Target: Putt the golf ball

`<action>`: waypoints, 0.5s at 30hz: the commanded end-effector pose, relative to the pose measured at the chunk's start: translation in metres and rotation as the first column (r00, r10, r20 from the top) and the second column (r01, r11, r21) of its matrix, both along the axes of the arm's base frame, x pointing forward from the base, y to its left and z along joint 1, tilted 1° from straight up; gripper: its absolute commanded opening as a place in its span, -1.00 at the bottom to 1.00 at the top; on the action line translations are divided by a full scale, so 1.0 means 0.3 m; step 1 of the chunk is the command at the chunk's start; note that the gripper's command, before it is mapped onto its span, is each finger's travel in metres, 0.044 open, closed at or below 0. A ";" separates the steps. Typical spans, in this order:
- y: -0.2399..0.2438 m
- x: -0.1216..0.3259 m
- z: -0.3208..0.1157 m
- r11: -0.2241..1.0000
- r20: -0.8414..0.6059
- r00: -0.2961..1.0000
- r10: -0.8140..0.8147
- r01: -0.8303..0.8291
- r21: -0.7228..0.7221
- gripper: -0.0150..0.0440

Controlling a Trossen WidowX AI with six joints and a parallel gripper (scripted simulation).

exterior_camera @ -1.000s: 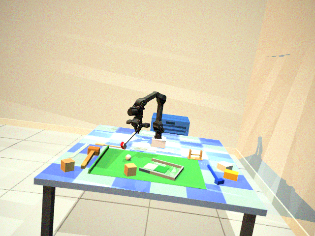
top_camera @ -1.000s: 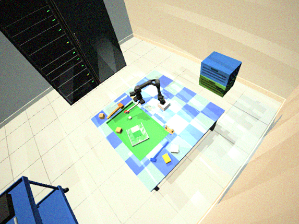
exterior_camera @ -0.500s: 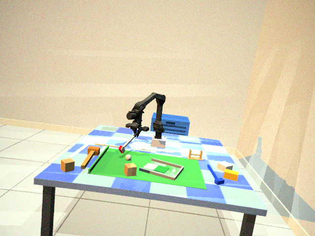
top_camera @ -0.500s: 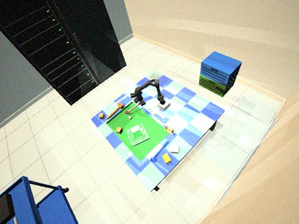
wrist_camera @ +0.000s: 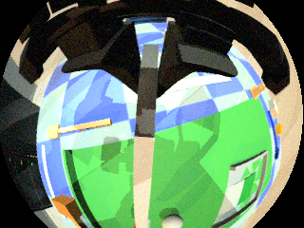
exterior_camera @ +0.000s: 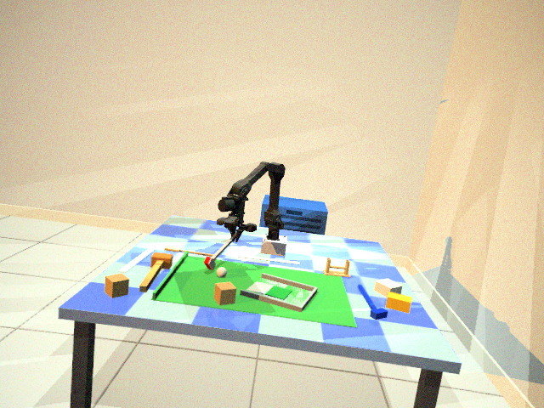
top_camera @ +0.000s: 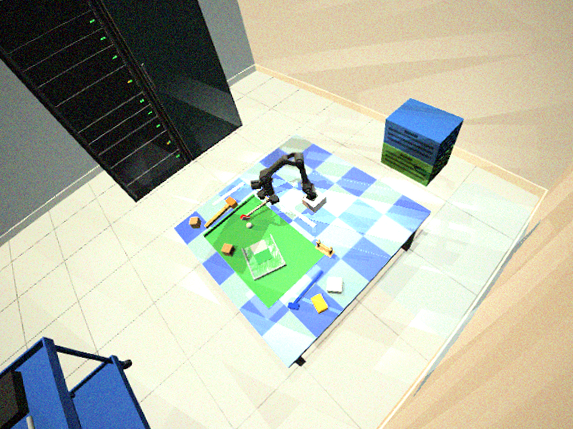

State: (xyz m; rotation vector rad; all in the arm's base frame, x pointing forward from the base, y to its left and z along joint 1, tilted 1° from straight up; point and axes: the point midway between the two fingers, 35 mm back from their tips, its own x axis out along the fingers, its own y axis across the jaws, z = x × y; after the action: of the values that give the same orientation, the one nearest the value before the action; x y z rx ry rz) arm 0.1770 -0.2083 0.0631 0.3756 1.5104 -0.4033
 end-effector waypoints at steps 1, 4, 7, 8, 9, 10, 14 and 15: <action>-0.004 0.002 -0.019 1.000 0.004 1.000 -0.004 0.004 -0.006 -0.49; -0.004 0.002 -0.035 1.000 0.004 1.000 -0.004 0.004 -0.006 -0.49; -0.004 0.002 -0.047 1.000 0.004 1.000 -0.004 0.004 -0.006 -0.49; -0.001 0.000 -0.036 1.000 0.000 1.000 0.000 0.000 0.000 -0.49; -0.001 0.000 -0.036 1.000 0.000 1.000 0.000 0.000 0.000 -0.49; -0.001 0.000 -0.036 1.000 0.000 1.000 0.000 0.000 0.000 -0.49; -0.001 0.000 -0.036 1.000 0.000 1.000 0.000 0.000 0.000 -0.49; -0.001 0.000 -0.036 1.000 0.000 1.000 0.000 0.000 0.000 -0.49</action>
State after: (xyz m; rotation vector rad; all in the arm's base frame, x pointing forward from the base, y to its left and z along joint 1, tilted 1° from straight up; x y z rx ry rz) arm 0.1770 -0.2084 0.0519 0.3759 1.5107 -0.4033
